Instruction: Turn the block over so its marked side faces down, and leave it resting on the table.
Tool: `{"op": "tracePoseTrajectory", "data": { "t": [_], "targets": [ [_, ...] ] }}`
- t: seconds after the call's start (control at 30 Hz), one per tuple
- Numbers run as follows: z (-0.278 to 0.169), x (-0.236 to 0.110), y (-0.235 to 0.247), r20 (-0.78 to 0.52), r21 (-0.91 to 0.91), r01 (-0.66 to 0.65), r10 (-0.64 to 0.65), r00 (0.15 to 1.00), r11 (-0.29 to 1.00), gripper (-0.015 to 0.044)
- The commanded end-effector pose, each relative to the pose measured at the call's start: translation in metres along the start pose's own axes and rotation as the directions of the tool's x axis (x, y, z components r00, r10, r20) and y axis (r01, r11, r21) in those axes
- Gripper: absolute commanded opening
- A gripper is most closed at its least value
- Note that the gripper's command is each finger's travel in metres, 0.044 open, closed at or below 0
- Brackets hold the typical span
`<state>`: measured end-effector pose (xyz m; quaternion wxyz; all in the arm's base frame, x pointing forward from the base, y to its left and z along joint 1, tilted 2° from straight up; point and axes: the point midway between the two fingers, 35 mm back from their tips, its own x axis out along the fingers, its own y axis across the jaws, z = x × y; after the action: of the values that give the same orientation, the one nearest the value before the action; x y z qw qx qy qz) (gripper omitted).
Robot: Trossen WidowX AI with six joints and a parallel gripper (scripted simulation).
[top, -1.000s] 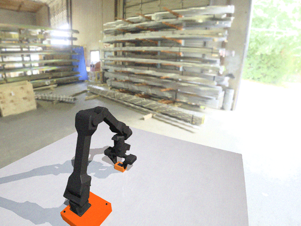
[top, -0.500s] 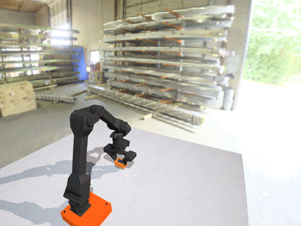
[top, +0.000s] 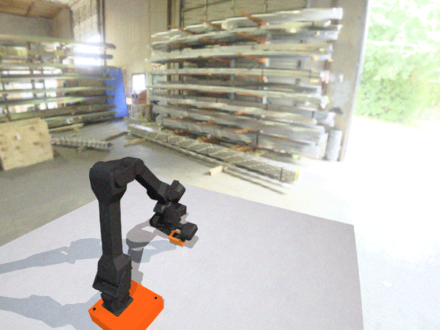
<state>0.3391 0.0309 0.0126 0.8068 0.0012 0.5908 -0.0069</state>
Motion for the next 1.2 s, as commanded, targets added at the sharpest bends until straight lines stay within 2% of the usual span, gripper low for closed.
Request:
{"op": "tracePoseTrajectory", "data": {
  "t": [0.0, 0.33, 0.5, 1.17],
  "targets": [
    [0.000, -0.002, 0.000, 0.068, 0.005, 0.003, -0.003, 0.998, 1.000, 0.0000],
    [-0.005, -0.005, -0.001, 0.225, 0.010, 0.000, -0.002, 0.974, 1.000, 0.0000],
    [-0.005, -0.005, -0.001, 0.238, 0.010, 0.000, -0.002, 0.971, 1.000, 0.0000],
    [0.000, 0.034, 0.002, 0.478, 0.002, 0.003, -0.004, 0.878, 1.000, 0.0000]
  ]
}}
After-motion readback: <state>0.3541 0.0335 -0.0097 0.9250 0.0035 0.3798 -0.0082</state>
